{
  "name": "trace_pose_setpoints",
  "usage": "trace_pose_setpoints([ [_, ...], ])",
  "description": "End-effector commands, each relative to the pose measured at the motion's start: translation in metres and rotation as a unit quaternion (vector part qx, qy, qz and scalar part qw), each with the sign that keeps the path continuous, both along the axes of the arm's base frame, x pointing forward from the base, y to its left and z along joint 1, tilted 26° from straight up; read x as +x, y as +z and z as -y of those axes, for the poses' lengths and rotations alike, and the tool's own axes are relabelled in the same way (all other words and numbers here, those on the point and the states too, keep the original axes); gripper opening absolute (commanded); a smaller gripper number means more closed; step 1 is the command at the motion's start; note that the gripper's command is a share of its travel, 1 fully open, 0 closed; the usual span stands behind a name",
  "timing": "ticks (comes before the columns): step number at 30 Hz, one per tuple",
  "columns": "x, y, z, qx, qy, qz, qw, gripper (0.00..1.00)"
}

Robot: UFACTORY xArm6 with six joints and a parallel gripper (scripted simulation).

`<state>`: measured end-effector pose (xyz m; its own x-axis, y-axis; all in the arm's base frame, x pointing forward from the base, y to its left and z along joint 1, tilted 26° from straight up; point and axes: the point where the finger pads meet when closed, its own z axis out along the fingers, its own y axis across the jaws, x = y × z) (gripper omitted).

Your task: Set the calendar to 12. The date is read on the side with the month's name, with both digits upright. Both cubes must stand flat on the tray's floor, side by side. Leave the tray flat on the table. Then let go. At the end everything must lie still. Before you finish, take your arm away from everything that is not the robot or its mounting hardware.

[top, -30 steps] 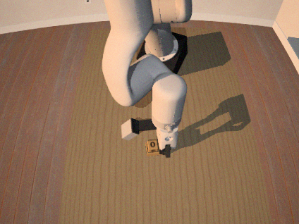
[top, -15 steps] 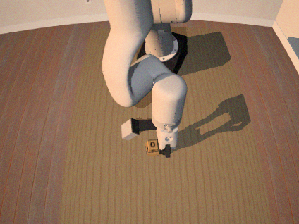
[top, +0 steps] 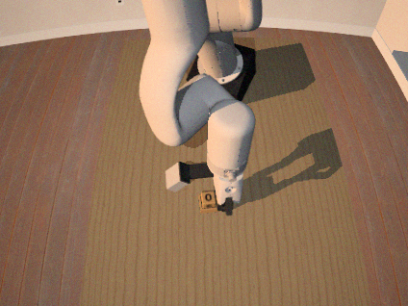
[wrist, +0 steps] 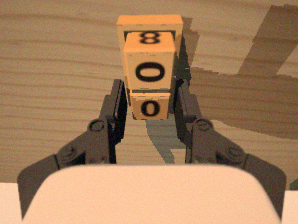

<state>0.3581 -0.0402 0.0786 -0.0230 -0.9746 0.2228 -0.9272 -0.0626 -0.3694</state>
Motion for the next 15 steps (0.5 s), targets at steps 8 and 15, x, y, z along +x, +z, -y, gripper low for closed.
trace_pose_setpoints([
  [8,0.0008,0.0008,-0.0001,0.000,0.000,0.001,1.000,0.27],
  [15,0.0008,0.0008,-0.0001,0.000,0.000,0.001,1.000,0.27],
])
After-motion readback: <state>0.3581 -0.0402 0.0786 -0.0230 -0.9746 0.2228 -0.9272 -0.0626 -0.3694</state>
